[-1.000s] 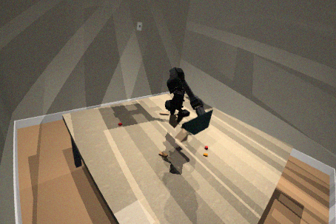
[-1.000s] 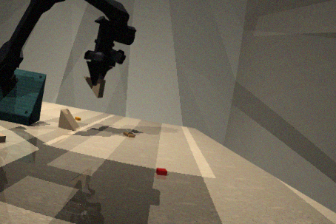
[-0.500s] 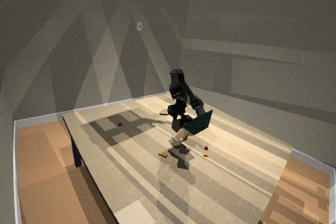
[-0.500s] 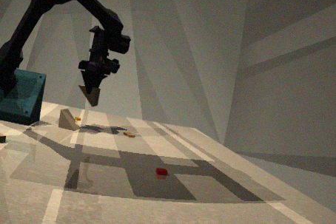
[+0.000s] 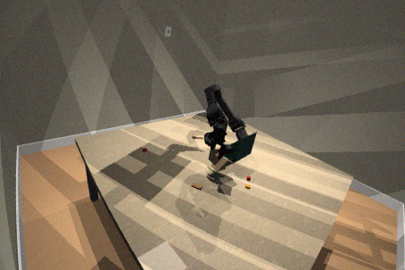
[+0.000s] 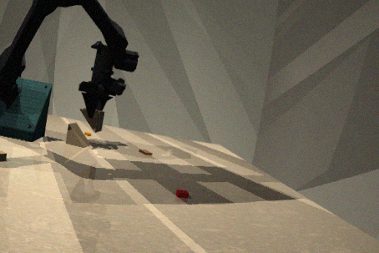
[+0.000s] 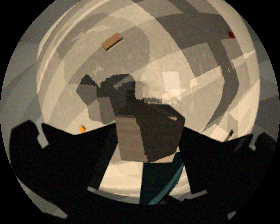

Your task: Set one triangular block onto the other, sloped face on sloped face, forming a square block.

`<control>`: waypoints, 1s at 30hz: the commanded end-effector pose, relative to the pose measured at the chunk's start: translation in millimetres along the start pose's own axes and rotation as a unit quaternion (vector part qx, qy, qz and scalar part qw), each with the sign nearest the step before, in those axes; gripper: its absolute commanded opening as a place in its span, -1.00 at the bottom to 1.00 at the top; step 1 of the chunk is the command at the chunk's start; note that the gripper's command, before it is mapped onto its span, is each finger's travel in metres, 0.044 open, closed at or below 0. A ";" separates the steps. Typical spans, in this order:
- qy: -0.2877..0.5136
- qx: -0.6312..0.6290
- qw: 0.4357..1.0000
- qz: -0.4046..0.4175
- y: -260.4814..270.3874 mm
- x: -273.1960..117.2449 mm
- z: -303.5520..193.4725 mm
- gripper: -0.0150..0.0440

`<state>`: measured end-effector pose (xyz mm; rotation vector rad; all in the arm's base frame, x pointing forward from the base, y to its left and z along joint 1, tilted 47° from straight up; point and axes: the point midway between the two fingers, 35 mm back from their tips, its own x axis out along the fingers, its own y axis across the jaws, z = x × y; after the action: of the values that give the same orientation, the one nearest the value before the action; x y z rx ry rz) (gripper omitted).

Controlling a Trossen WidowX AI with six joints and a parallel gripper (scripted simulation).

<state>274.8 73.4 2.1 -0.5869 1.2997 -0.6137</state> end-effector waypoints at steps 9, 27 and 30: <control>-0.001 -0.002 1.000 -0.003 -0.9 27.8 -16.8 -0.49; -0.007 -0.002 1.000 -0.011 -1.5 27.3 -14.8 -0.49; -0.007 -0.002 1.000 -0.011 -1.5 27.3 -14.8 -0.49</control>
<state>263.1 52.7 -18.8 -0.6080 1.2908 -0.6210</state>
